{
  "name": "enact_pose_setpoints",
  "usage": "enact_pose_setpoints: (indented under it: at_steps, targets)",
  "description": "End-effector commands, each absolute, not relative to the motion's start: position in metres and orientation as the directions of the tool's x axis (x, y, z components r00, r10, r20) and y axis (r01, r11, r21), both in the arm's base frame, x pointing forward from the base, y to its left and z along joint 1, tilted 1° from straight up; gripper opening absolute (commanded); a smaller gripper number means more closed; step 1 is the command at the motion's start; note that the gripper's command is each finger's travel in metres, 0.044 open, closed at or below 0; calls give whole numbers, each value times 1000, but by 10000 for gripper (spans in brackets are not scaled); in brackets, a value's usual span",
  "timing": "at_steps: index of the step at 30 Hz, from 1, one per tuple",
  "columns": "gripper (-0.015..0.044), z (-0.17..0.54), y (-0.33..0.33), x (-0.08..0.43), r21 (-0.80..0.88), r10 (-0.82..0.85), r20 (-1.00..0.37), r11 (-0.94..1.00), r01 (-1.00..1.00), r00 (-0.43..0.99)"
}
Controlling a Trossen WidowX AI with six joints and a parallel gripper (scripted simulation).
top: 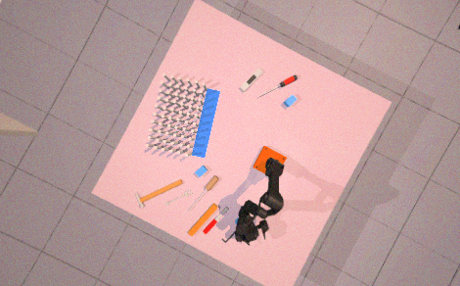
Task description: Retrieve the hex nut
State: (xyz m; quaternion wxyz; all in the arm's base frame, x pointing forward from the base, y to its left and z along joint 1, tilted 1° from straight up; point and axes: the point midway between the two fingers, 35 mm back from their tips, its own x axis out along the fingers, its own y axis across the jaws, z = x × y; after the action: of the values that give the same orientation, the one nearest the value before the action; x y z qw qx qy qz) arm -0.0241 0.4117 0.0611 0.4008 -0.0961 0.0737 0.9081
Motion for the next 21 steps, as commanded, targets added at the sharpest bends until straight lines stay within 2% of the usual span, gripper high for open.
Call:
enact_pose_setpoints:
  at_steps: [1, 11, 21]
  targets:
    - [440, 67, 413, 28, 67, 803, -246, -544, -836, -543]
    - [440, 87, 375, 187, 100, 957, -266, -95, -990, -119]
    - [440, 106, 272, 321, 111, 896, -287, 382, -917, 338]
